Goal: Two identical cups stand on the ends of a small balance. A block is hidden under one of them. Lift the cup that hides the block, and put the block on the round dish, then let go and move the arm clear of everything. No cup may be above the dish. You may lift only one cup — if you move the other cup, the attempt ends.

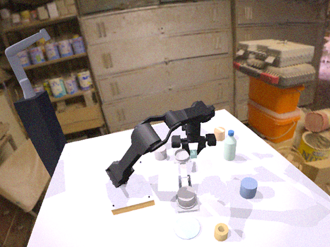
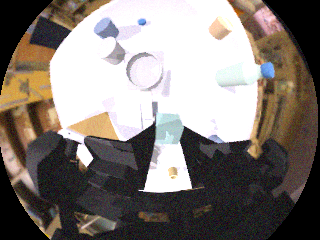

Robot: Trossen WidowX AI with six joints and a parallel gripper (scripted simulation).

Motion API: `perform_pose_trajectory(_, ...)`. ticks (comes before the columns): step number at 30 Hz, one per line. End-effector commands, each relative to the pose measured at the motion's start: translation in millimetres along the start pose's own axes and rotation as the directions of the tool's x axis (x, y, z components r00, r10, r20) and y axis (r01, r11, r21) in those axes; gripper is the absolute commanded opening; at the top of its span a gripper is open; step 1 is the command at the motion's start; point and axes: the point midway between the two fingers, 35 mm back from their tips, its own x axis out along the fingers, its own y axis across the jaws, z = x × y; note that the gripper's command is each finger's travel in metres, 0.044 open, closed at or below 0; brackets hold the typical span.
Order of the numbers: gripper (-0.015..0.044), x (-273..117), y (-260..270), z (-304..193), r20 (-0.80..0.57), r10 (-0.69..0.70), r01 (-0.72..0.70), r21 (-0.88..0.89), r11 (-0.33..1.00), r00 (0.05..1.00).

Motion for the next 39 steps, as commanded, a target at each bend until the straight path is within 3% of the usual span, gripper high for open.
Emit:
perform_pose_trajectory(1,0.0,-0.5,-5.3,-13.8,0.013,-0.011,0.011,0.001,1.0,1.0)
perform_pose_trajectory(39,0.0,21.9,-11.8,-154.8,0.014,-0.065,0.065,0.016,0.998,0.998)
